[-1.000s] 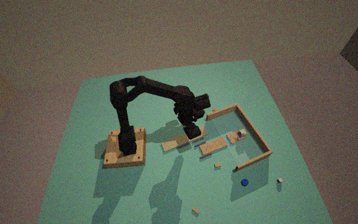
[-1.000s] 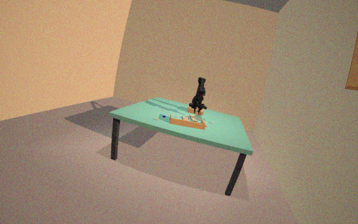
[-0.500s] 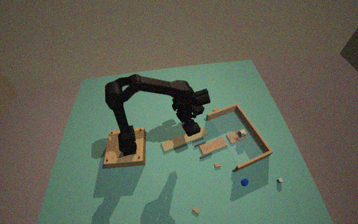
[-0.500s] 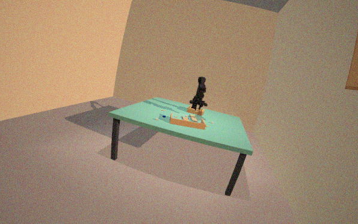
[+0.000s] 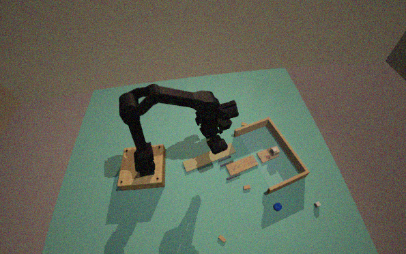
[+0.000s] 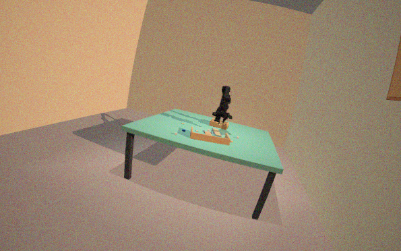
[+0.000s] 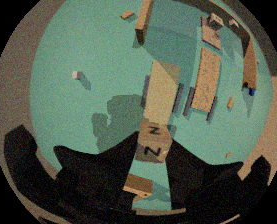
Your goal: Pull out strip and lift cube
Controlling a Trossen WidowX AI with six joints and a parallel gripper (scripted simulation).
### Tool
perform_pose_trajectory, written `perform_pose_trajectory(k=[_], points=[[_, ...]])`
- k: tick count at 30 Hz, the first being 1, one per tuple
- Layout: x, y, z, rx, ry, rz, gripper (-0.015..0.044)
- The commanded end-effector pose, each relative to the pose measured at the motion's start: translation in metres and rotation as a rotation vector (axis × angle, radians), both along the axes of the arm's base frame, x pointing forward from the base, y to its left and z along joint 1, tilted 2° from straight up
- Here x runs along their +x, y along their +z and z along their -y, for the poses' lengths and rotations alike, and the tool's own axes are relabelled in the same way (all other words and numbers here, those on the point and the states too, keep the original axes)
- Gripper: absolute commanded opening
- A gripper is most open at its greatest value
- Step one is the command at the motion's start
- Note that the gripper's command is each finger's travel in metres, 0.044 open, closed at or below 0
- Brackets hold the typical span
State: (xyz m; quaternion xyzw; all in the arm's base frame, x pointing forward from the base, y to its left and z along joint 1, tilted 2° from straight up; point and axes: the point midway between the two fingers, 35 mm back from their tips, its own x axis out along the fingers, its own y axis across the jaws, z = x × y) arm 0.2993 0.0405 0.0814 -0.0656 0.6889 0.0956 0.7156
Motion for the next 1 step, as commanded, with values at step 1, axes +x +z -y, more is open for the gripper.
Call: perform_pose_trajectory(k=[1], points=[[0.0003, 0.0008, 0.0004, -0.002, 0.004, 0.001, 0.0]])
